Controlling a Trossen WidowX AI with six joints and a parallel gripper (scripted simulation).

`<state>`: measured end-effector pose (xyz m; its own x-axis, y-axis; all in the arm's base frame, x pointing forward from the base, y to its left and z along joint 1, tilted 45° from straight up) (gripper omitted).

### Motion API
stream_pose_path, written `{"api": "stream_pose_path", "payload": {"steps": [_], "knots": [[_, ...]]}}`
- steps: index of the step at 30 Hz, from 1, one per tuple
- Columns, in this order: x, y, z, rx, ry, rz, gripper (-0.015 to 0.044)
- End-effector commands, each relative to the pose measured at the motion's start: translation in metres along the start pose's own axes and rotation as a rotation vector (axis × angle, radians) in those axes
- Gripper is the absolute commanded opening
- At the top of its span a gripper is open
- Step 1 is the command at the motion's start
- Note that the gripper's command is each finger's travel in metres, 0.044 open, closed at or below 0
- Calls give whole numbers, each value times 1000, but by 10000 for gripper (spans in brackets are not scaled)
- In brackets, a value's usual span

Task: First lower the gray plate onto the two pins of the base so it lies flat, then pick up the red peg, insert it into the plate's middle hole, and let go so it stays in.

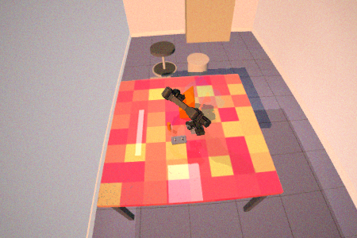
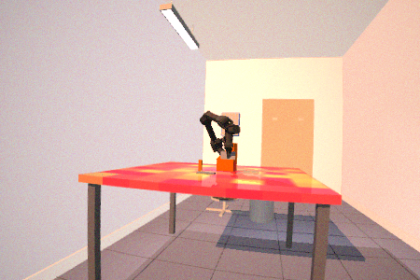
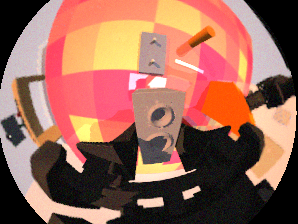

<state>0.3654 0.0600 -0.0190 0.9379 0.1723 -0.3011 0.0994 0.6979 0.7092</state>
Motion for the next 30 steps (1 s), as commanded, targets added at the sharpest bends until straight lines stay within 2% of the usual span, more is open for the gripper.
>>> {"api": "stream_pose_path", "payload": {"steps": [1,10,30], "knots": [[-1,18,3,4,-19,8,0],[-4,32,4,4,-26,5,0],[-15,1,58,15,-55,13,0]]}}
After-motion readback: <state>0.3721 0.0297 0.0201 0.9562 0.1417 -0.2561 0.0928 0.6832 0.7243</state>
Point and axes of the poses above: the point midway between the two fingers, 35 mm back from their tips, its own y axis back along the fingers, its own x axis across the jaws, z = x × y, the point moved 4 cm from there along y, back along the fingers, and after that the axes turned 15 degrees about y, right-handed, at the moved point
